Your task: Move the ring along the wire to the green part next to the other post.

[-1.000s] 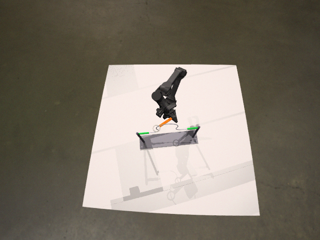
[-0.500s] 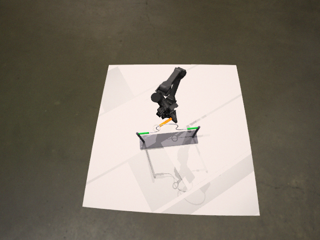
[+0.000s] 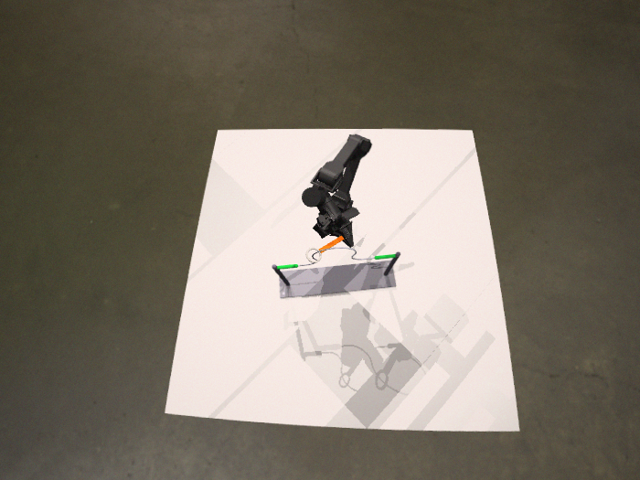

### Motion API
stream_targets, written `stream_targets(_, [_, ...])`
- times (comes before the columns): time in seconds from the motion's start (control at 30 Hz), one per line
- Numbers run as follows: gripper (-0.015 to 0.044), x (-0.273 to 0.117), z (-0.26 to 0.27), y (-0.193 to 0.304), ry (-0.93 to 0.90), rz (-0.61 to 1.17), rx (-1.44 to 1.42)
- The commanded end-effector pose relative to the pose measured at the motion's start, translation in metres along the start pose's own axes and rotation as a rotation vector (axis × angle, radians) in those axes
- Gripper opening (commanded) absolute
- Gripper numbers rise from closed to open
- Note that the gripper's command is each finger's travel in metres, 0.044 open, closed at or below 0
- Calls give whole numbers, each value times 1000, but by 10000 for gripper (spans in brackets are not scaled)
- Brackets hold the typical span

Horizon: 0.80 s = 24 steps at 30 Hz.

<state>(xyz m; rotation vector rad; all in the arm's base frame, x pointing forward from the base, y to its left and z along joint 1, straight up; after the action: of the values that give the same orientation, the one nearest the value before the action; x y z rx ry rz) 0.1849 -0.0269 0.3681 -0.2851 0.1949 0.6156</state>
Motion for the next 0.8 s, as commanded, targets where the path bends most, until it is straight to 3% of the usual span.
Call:
stream_targets(0.0, [-150,-1,3,0,19,-11,-42])
stream_targets(0.77, [-150,0,3,1,133,-46,-205])
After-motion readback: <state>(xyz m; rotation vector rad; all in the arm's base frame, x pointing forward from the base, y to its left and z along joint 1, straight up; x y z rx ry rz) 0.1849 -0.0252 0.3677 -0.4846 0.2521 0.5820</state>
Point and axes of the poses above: the point midway between the two fingers, 35 mm back from their tips, its own x axis out along the fingers, its own z axis across the jaws, y = z × x, the point moved 8 cm from there along -x, back along the fingers, and after that the axes turned 8 degrees about x, right-handed, at the moved point
